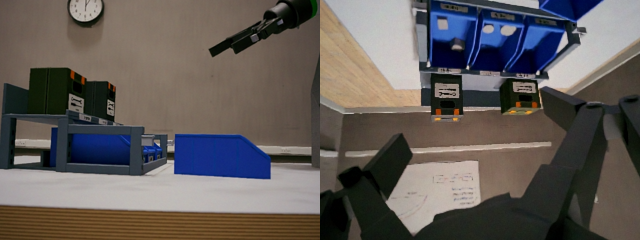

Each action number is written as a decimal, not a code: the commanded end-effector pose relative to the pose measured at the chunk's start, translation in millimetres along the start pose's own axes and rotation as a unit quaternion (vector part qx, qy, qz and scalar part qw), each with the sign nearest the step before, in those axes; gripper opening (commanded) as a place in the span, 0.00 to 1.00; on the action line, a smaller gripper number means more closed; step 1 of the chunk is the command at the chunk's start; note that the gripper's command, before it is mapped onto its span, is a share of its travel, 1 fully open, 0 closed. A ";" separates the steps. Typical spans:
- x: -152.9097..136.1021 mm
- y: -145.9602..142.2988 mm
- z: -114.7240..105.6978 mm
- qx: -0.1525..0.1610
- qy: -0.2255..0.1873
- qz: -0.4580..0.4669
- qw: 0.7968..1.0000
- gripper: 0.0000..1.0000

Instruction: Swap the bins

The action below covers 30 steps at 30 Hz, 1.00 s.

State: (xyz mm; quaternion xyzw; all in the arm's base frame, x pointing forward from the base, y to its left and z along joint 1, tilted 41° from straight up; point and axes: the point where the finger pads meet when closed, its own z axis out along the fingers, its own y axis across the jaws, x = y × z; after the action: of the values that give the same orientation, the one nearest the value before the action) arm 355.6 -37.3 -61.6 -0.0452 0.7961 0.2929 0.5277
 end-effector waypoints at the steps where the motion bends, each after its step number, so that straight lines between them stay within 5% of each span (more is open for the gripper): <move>1: -0.2 -0.4 -0.1 0.000 0.000 0.000 1.000 1.00; 30: 3.4 0.8 3.1 -0.005 0.011 0.007 1.000 1.00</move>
State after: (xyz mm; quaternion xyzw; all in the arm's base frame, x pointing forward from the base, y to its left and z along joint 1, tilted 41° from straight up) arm 356.0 -34.9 -64.1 -0.0455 0.7993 0.2983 0.5196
